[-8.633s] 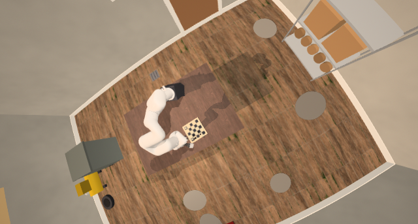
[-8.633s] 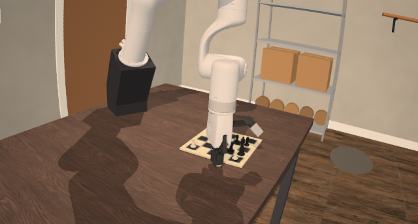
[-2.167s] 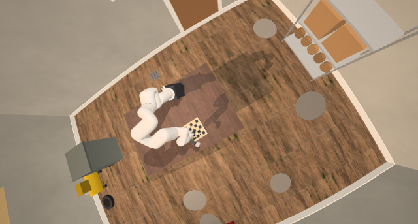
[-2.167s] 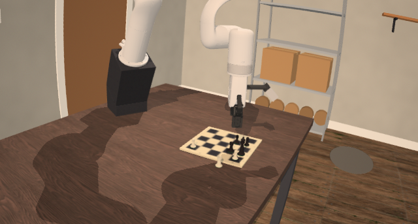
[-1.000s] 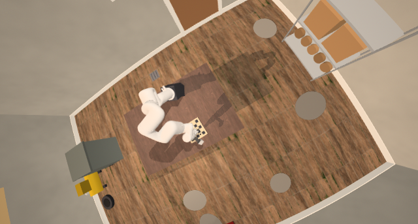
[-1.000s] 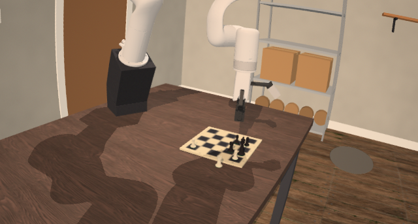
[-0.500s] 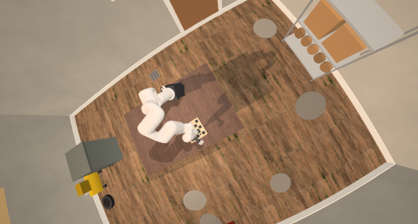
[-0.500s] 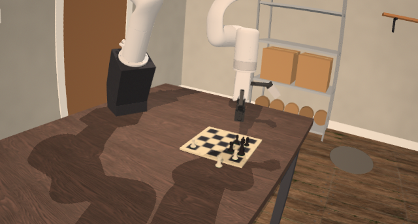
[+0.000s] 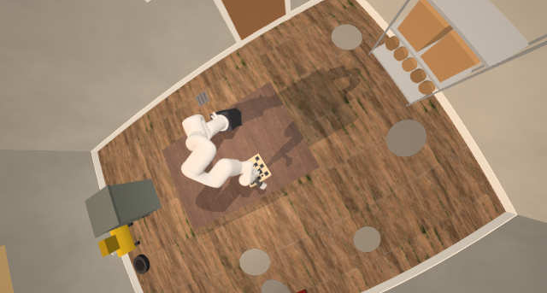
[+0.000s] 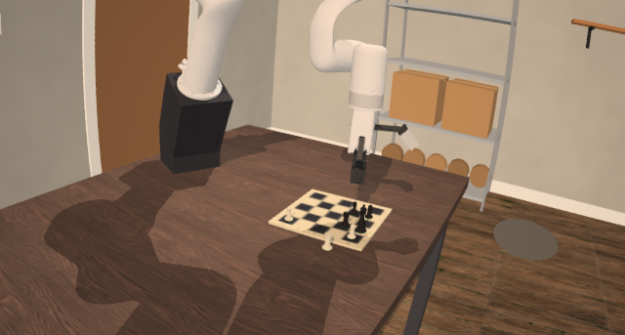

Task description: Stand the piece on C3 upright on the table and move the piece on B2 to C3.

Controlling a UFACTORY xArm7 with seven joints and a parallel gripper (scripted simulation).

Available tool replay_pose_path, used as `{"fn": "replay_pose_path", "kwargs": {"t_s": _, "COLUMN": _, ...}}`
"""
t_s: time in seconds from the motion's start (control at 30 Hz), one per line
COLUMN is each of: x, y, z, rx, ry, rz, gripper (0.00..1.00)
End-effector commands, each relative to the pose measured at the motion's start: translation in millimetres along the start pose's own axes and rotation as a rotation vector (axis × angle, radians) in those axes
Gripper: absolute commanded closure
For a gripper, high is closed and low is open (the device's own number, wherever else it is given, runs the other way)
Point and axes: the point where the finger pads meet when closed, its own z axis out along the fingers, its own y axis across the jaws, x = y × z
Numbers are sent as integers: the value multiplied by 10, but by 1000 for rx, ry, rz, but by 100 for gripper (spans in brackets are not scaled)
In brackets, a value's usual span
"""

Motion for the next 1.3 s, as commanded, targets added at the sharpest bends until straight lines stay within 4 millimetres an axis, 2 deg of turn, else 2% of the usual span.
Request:
{"fn": "replay_pose_path", "kwargs": {"t_s": 0.0, "x": 10, "y": 0, "z": 45, "rx": 0, "ry": 3, "rz": 0, "gripper": 66}}
{"fn": "replay_pose_path", "kwargs": {"t_s": 0.67, "x": 9, "y": -3, "z": 328, "rx": 0, "ry": 3, "rz": 0, "gripper": 66}}
{"fn": "replay_pose_path", "kwargs": {"t_s": 1.27, "x": 8, "y": -4, "z": 461, "rx": 0, "ry": 3, "rz": 0, "gripper": 66}}
